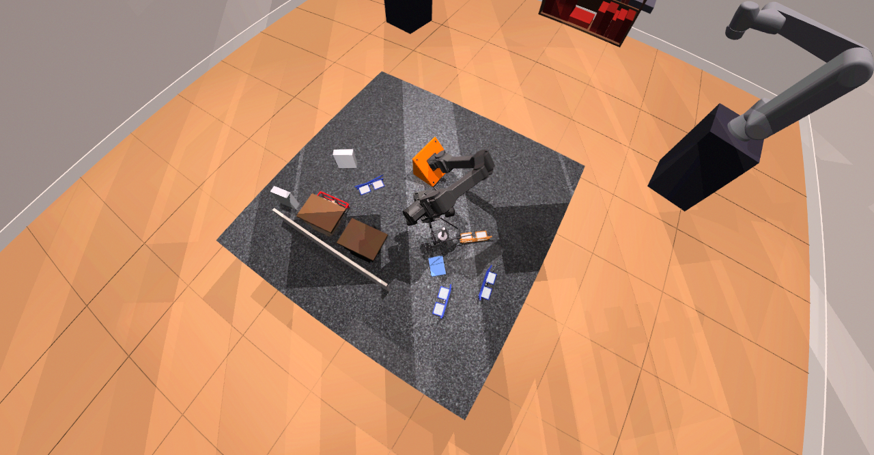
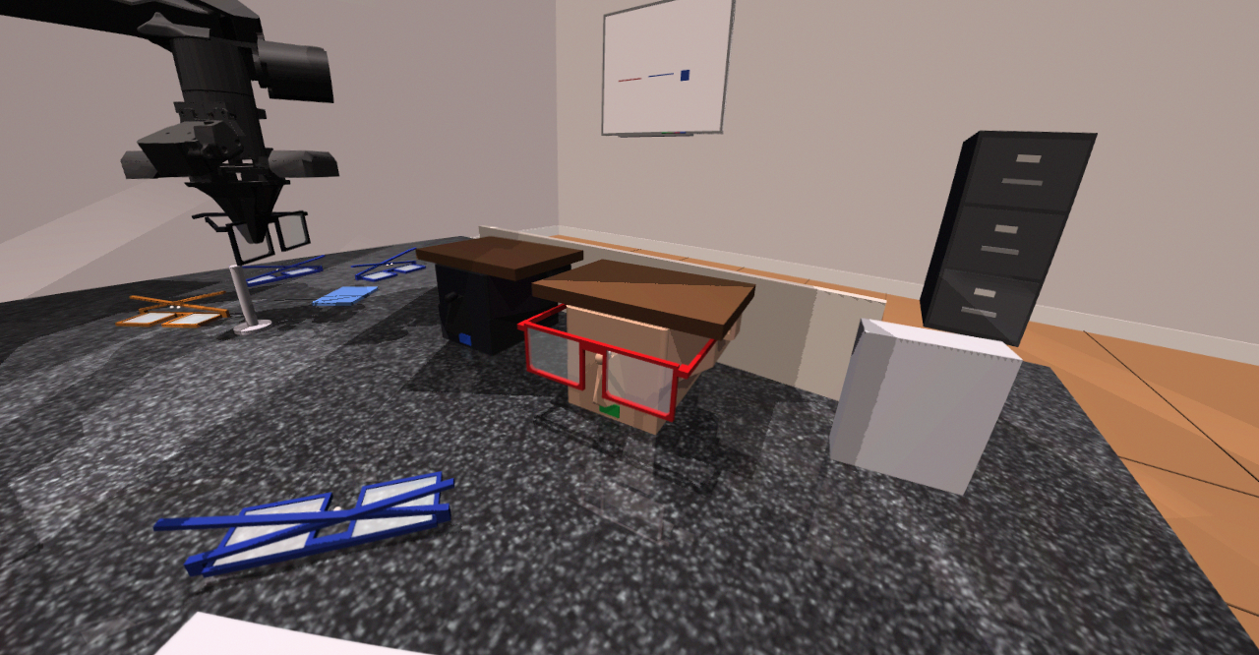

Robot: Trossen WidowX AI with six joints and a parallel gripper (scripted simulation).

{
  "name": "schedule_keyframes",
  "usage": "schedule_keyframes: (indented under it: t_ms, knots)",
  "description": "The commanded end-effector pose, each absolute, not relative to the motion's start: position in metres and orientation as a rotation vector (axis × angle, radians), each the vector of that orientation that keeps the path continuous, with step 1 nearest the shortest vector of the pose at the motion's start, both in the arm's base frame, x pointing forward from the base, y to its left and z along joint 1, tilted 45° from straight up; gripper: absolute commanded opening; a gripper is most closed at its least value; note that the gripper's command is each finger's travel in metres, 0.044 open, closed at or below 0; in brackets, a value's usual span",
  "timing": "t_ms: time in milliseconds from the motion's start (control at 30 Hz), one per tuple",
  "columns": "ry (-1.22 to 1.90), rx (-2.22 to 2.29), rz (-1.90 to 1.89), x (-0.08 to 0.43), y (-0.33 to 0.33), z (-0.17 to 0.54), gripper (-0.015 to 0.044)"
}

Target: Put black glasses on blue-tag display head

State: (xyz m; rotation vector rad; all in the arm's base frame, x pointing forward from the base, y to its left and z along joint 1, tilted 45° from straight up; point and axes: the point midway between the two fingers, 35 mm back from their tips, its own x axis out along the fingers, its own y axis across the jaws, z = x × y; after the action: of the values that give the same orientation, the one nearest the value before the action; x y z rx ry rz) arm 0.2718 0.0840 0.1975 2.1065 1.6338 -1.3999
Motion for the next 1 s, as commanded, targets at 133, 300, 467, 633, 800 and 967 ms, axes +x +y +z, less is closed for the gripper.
schedule_keyframes:
  t_ms: [133,300,467,633,800,967]
  knots:
    - [1.586,2.183,-1.561,0.260,0.095,0.209,0.0000]
    - [1.585,2.183,-1.561,0.260,0.098,0.206,0.0000]
    - [1.583,2.183,-1.561,0.261,0.111,0.192,0.0000]
    - [1.585,2.184,-1.559,0.260,0.126,0.177,0.0000]
    - [1.588,2.186,-1.558,0.259,0.137,0.167,0.0000]
    - [1.588,2.186,-1.558,0.259,0.137,0.167,0.0000]
